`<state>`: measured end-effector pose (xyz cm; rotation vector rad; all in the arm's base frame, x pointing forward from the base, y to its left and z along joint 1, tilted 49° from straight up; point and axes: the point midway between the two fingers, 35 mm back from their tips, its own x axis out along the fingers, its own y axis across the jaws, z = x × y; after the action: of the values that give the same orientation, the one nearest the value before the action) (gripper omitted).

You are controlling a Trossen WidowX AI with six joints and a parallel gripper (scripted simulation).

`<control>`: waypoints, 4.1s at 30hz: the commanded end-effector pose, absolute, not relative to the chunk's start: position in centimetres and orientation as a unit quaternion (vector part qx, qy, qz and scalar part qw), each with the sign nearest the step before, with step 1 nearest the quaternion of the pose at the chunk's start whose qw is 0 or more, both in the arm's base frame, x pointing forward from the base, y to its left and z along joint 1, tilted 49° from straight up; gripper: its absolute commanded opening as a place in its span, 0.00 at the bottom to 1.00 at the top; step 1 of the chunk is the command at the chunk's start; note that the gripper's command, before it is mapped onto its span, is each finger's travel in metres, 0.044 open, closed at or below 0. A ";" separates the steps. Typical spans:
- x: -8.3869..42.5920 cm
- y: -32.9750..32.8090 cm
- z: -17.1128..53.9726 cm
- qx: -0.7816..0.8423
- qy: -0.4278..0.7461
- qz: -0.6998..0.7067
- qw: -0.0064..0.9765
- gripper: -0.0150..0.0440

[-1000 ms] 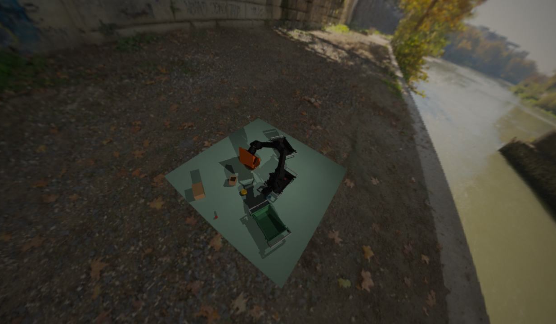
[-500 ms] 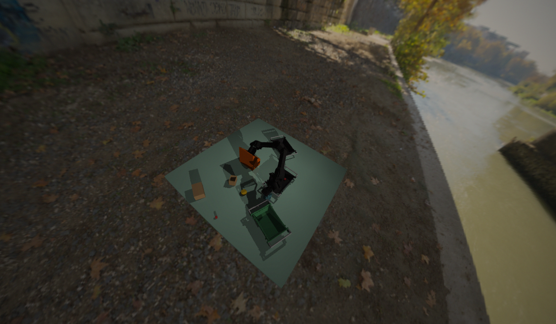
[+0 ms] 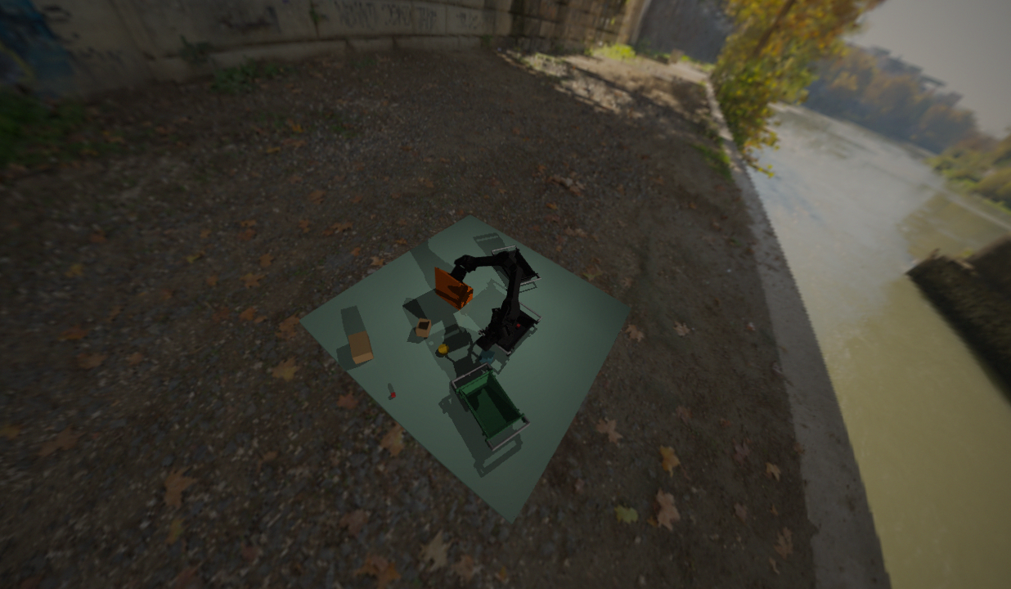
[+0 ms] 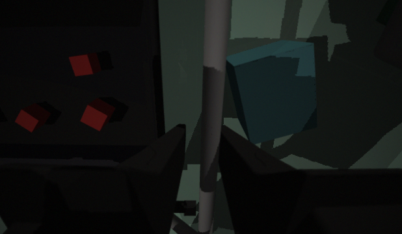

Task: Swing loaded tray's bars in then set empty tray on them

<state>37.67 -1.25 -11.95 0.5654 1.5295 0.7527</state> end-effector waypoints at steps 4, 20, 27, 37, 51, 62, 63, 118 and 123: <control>37.7 0.3 -9.7 0.245 0.664 0.335 0.622 0.40; 37.4 2.8 -7.6 0.246 0.664 0.336 0.622 0.40; 37.5 1.2 -6.7 0.250 0.665 0.335 0.619 0.40; 37.5 1.2 -6.7 0.250 0.665 0.335 0.619 0.40; 37.5 1.2 -6.7 0.250 0.665 0.335 0.619 0.40; 38.5 -5.1 -1.2 0.247 0.665 0.334 0.621 0.40; 38.5 -5.6 -0.7 0.247 0.665 0.334 0.620 0.40; 35.6 16.0 8.2 0.250 0.663 0.339 0.619 0.40; 35.7 15.0 7.2 0.250 0.663 0.338 0.619 0.40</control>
<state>35.65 15.77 8.91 0.5791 1.4991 0.7997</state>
